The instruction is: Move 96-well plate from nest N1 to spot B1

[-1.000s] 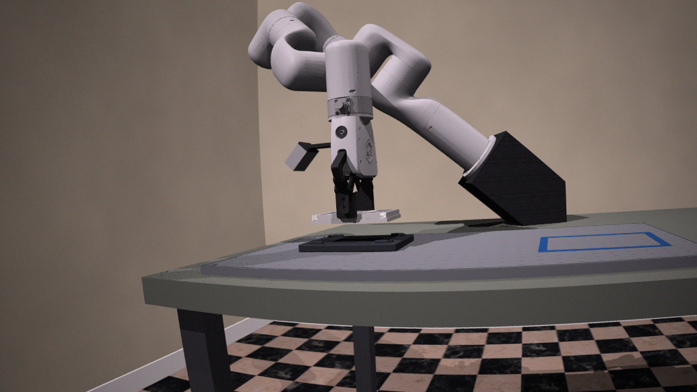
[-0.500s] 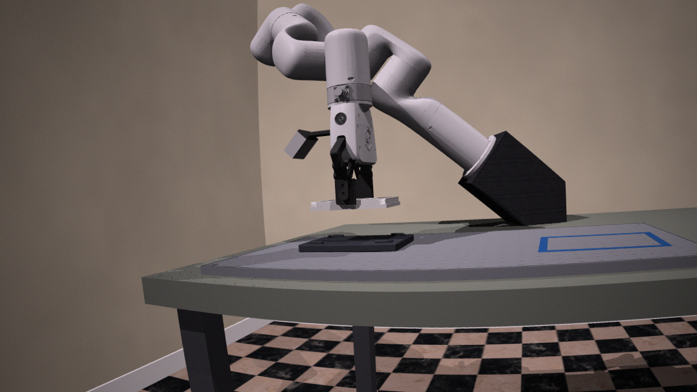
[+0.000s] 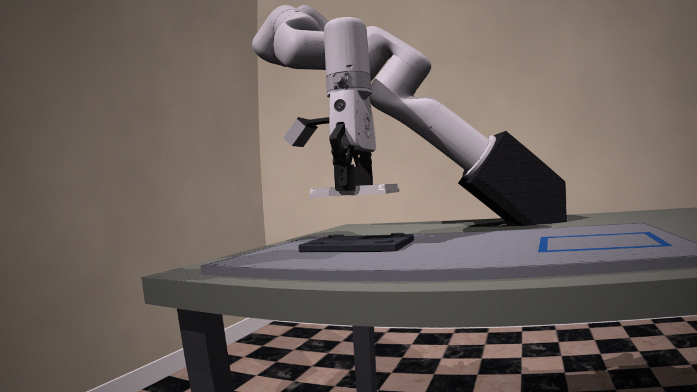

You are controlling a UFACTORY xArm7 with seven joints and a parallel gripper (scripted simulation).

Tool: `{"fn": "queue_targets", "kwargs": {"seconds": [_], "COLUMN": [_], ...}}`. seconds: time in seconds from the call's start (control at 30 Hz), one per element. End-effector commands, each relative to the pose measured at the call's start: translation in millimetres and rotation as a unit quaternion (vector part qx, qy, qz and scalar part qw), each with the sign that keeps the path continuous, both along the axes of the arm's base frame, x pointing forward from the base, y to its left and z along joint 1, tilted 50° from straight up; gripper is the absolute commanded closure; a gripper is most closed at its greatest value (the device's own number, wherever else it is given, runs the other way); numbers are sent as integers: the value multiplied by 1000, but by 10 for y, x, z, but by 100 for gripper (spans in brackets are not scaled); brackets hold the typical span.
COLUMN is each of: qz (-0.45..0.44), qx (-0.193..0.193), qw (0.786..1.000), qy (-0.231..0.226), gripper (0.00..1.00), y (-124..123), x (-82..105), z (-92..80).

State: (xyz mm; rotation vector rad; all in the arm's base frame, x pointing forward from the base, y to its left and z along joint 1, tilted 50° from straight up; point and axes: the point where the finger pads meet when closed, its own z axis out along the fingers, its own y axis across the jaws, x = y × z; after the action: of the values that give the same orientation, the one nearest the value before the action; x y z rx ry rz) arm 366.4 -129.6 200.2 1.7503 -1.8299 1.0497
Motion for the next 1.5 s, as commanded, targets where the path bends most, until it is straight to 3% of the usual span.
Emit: {"fn": "queue_targets", "kwargs": {"seconds": [0.0, 0.47, 0.57, 1.47], "qz": [1, 1, -24, -24], "qx": [0, 0, 8, 9], "qw": [1000, 1000, 999, 999], "qy": [-1, -1, -31, -31], "gripper": [100, 100, 100, 100], "y": [57, 57, 123, 624], "x": [-4, -5, 21, 220], "z": [50, 50, -21, -570]}}
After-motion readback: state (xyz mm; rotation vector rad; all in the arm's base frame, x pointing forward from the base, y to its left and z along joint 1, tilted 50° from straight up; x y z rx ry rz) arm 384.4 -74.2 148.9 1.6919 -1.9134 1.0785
